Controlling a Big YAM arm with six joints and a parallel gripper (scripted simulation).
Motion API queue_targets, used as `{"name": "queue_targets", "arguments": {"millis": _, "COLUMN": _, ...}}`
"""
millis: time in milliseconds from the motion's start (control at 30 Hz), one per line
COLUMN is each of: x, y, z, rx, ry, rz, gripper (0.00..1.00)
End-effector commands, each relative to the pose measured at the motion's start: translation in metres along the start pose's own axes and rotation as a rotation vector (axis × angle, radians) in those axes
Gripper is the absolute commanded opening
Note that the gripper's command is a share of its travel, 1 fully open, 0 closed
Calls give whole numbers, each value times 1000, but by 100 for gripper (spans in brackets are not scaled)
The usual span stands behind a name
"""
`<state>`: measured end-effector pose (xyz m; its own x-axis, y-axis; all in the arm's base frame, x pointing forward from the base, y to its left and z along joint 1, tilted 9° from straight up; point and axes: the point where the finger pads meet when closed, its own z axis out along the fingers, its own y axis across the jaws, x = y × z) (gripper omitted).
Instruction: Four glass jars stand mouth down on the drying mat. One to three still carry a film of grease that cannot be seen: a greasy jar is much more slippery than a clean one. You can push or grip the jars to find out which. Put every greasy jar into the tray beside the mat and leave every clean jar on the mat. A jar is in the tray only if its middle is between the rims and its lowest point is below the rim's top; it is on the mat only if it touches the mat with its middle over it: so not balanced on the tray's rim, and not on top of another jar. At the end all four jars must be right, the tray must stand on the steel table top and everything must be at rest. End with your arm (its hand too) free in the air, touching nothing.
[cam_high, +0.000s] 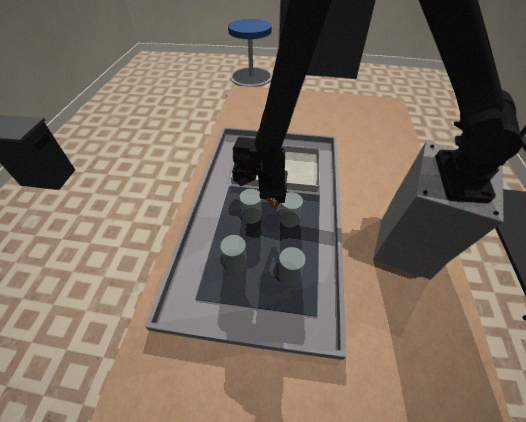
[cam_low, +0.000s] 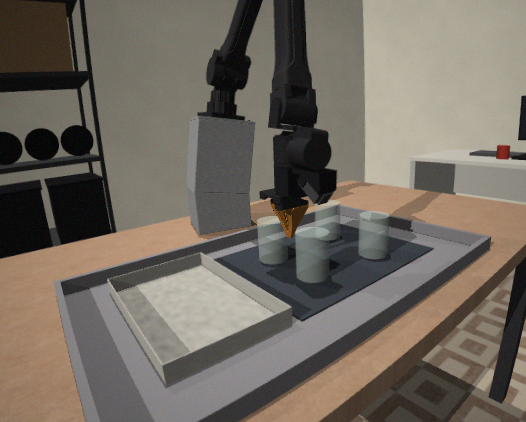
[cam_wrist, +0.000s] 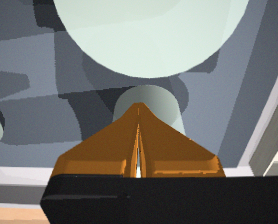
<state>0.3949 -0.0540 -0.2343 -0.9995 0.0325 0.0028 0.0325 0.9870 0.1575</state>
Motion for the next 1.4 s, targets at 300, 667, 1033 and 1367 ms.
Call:
{"name": "queue_targets", "arguments": {"millis": 300, "x": -14, "y": -2, "z": -58, "rx": 5, "ry": -44, "rz": -12, "gripper": 0}}
{"name": "queue_targets", "arguments": {"millis": 667, "x": -14, "y": 23, "z": -89, "rx": 5, "ry": -44, "rz": -12, "gripper": 0}}
{"name": "queue_targets", "arguments": {"millis": 1033, "x": -20, "y": 96, "z": -89, "rx": 5, "ry": -44, "rz": -12, "gripper": 0}}
{"name": "queue_targets", "arguments": {"millis": 1367, "x": -25, "y": 161, "z": -88, "rx": 5, "ry": -44, "rz": -12, "gripper": 0}}
